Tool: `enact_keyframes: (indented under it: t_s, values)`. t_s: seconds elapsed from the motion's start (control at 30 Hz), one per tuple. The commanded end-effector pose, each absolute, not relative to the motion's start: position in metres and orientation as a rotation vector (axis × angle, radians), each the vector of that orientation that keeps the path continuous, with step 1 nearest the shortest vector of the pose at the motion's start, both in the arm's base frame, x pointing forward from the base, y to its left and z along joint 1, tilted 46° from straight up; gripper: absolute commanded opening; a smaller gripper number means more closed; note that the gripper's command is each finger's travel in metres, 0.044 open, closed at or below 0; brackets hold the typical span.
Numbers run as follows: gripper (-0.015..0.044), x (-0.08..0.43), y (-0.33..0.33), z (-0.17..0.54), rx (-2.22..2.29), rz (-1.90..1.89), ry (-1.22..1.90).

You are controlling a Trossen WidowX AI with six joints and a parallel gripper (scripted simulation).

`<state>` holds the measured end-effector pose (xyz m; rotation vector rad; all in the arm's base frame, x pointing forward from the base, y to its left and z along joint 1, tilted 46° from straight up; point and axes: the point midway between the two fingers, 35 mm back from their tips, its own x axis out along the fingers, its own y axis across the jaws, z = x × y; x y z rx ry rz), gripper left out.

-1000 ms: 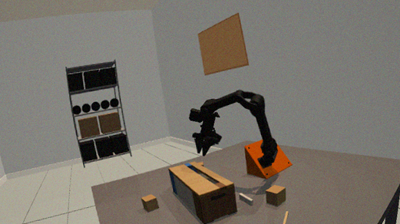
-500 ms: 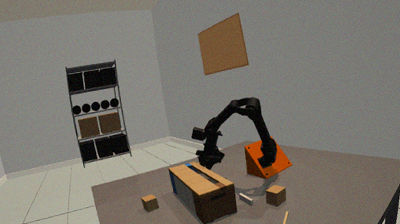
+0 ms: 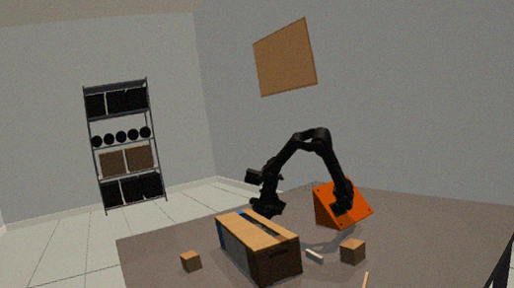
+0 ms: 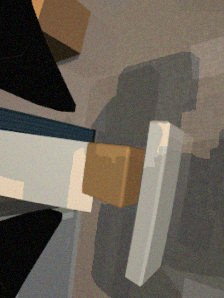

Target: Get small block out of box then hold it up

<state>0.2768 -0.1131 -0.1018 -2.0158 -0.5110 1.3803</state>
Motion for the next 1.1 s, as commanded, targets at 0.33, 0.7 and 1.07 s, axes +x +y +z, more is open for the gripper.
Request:
enact_keyframes:
  t_s: [0.33, 0.7, 1.07]
  values:
    - [0.0285, 0.274, -0.094, -0.118, -2.003, 1.375, -0.513]
    - [0.0285, 0.272, -0.083, -0.128, -2.001, 1.374, -0.513]
    - [0.0062, 0.272, -0.082, -0.129, -2.001, 1.374, -0.513]
